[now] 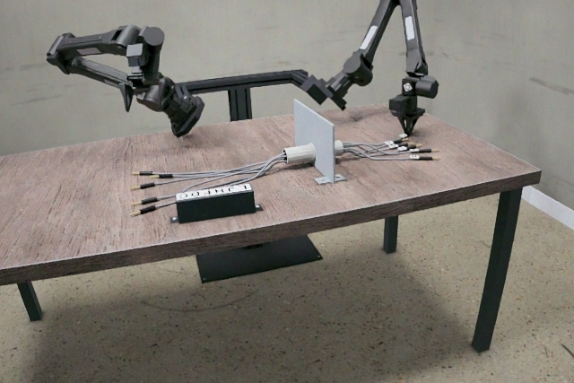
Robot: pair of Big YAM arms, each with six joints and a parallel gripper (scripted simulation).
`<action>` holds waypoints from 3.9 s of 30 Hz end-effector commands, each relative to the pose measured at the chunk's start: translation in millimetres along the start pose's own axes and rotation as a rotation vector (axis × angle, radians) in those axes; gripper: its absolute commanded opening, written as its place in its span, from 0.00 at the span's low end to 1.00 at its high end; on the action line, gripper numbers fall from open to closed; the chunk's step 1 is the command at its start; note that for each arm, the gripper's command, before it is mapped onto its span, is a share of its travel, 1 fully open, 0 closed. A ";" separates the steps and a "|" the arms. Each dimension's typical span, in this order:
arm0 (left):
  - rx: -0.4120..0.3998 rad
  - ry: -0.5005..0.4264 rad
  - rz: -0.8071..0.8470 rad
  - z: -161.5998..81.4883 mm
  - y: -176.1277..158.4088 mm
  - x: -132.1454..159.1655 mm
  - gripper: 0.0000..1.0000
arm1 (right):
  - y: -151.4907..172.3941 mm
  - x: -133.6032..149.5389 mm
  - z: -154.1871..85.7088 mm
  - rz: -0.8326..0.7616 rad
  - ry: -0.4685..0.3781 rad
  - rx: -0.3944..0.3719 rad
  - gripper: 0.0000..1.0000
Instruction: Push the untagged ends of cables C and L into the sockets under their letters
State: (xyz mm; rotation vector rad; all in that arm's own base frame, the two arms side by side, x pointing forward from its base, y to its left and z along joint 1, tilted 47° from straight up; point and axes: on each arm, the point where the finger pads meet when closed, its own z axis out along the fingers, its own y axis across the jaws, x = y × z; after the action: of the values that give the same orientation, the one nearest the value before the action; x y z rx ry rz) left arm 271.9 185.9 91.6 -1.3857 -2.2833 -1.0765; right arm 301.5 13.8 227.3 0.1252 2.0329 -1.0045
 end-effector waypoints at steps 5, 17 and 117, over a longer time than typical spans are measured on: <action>-0.024 0.005 -0.024 -8.2 7.5 6.6 0.35 | -0.6 -0.6 0.1 0.012 0.002 0.003 1.00; -0.065 -0.007 -0.052 -33.4 12.2 7.9 0.35 | -0.6 -0.6 0.1 0.012 0.002 0.003 1.00; 0.047 -1.320 0.050 -193.6 -358.7 -545.8 1.00 | 5.1 198.2 123.2 1.416 0.579 0.550 0.35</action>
State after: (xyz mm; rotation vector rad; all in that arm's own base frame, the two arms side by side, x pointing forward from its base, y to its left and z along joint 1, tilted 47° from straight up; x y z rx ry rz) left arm 202.8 -379.9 -252.3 -2.5846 -2.8091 0.0245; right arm 261.0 -114.2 49.6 1.9758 1.4064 -0.4951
